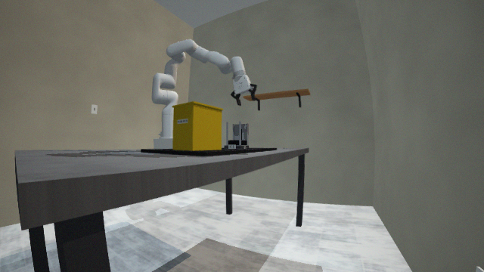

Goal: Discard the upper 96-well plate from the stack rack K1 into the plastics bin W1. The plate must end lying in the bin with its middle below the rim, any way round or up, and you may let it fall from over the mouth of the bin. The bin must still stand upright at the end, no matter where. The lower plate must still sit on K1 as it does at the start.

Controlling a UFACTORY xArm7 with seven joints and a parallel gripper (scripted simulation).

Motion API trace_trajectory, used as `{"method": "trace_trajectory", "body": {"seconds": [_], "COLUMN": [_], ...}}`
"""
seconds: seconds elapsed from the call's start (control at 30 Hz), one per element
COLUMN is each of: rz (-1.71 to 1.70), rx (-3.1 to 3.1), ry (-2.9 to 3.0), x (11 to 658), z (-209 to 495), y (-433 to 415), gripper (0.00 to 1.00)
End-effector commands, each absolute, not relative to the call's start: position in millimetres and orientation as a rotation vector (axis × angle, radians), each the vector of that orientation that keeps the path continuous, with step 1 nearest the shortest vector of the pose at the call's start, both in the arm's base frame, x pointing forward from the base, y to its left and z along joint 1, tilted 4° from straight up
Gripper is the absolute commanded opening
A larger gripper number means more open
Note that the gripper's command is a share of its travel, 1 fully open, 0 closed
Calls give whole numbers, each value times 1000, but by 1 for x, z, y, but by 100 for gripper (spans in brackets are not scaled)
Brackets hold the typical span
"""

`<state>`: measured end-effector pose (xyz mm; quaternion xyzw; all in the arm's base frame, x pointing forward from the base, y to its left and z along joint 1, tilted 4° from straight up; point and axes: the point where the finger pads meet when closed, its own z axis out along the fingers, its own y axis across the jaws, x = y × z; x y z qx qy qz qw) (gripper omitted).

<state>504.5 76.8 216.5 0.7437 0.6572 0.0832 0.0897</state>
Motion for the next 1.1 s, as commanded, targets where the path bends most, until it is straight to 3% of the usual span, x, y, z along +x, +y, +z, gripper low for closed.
{"method": "trace_trajectory", "body": {"seconds": [0.0, 0.4, 1.07], "rz": [167, -40, -40], "rx": [2206, 2182, 2182], "ry": [2019, 2174, 2174], "x": [493, 447, 446], "z": [214, 201, 192], "y": [82, 98, 98], "gripper": [100, 100, 100]}}
